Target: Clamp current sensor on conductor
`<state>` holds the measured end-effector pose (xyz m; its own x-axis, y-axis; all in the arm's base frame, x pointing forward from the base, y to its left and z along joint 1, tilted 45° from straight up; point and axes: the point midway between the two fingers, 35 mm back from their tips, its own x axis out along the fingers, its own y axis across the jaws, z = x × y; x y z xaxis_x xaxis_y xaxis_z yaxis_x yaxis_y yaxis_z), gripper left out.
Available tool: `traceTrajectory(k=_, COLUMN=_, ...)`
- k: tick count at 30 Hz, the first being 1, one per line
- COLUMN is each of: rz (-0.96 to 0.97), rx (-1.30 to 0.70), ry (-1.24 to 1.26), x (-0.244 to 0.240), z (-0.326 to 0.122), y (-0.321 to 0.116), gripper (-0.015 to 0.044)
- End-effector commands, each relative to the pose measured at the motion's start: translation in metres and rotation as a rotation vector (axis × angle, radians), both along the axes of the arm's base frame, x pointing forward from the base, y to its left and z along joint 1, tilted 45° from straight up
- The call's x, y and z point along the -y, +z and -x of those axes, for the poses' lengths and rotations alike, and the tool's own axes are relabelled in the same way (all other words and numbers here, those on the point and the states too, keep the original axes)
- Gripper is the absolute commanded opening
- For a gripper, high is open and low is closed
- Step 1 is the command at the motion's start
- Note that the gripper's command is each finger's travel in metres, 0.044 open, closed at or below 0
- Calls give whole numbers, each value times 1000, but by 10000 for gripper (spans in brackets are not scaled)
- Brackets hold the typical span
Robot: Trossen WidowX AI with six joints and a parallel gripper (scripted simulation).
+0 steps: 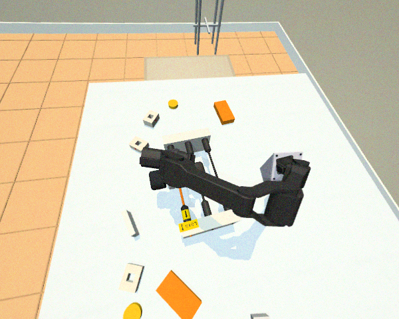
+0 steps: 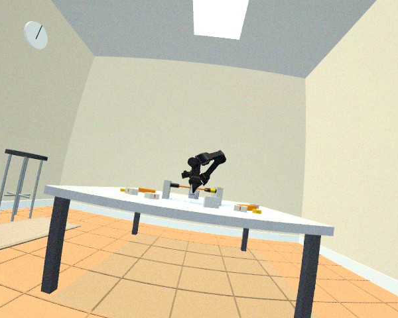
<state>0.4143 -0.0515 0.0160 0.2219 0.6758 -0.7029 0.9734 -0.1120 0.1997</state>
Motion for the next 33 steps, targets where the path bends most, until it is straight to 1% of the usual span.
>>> traceTrajectory(k=1, rz=0, rx=1, ry=-1, x=1, z=0, y=1, gripper=387)
traceTrajectory(k=22, rz=0, rx=1, ry=-1, x=1, z=0, y=1, gripper=247)
traceTrajectory(k=31, rz=0, rx=1, ry=-1, x=1, z=0, y=1, gripper=11)
traceTrajectory(k=33, rz=0, rx=1, ry=-1, x=1, z=0, y=1, gripper=0)
